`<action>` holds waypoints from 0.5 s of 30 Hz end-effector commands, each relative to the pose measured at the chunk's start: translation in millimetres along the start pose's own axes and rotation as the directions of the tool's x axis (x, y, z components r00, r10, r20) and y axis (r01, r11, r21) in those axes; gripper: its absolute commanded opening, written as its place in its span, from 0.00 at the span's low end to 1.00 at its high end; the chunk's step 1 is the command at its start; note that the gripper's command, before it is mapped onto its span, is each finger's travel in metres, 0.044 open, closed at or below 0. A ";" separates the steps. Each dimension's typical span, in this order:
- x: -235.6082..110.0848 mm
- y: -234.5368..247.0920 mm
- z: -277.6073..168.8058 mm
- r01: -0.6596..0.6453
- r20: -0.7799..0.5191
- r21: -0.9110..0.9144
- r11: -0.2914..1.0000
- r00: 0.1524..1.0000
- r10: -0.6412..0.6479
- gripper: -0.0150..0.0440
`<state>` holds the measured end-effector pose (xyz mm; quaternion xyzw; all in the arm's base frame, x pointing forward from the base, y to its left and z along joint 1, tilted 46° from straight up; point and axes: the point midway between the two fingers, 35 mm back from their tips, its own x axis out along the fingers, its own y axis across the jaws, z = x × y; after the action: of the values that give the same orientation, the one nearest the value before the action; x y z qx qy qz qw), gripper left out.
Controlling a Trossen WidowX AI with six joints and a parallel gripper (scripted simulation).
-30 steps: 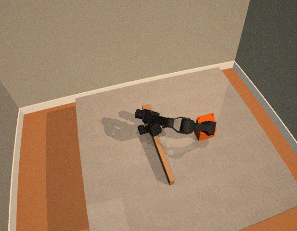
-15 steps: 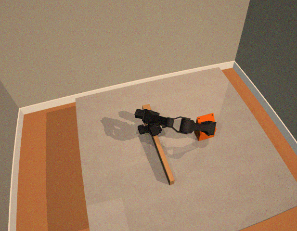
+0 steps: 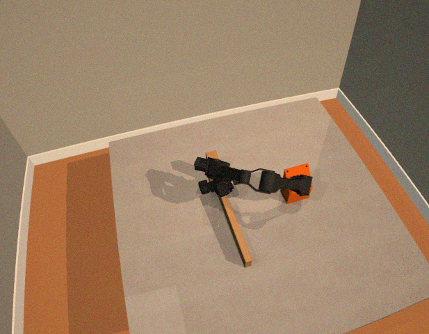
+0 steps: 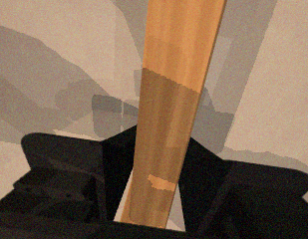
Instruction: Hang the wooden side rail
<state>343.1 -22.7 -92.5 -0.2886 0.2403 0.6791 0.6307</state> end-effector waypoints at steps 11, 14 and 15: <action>-2.9 0.4 -5.2 0.006 -0.012 -0.003 1.000 1.000 -0.006 0.25; -2.7 0.5 -5.6 0.006 -0.012 -0.003 1.000 1.000 -0.006 0.25; -2.7 0.6 -5.7 0.006 -0.012 -0.003 1.000 1.000 -0.006 0.25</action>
<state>342.7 -23.6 -93.6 -0.2882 0.2404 0.6788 0.6312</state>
